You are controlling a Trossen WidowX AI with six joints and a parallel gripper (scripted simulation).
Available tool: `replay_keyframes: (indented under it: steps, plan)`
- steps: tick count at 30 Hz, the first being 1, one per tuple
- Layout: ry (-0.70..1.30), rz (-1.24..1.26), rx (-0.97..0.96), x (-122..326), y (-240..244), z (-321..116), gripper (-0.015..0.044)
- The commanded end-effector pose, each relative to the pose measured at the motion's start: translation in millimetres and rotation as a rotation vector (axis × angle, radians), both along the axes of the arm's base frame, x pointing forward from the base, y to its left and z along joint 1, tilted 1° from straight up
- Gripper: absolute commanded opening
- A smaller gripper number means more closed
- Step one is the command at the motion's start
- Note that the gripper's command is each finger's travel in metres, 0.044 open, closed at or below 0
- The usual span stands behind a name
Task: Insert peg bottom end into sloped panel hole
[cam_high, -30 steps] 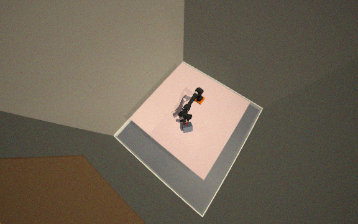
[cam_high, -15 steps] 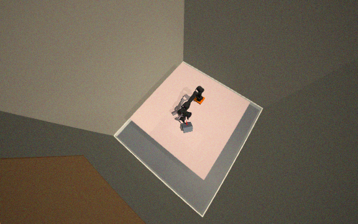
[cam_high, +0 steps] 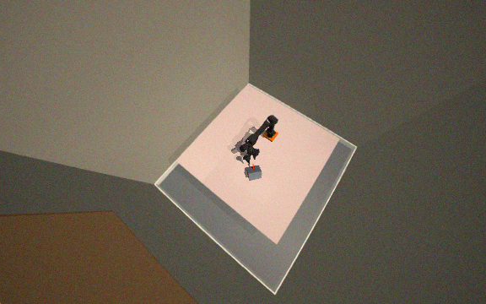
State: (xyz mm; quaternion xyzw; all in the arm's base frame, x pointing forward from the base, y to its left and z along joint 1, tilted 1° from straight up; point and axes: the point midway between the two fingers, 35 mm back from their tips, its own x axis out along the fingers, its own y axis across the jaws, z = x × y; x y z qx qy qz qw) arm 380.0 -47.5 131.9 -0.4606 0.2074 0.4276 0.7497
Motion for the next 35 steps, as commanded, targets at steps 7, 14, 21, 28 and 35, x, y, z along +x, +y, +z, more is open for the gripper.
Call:
replay_keyframes:
  steps: [7, 14, 21, 28, 35]
  plan:
    - [-0.011, 0.001, -0.002, -12.6, -10.9, 15.9, 0.044]
    - [-0.01, 0.001, -0.002, -19.7, -16.3, 21.4, 0.044]
    - [-0.01, 0.001, -0.002, -23.0, -18.7, 24.5, 0.044]
    - [-0.01, 0.001, -0.002, -23.0, -18.7, 24.5, 0.044]
    - [-0.01, 0.001, -0.002, -23.0, -18.7, 24.5, 0.044]
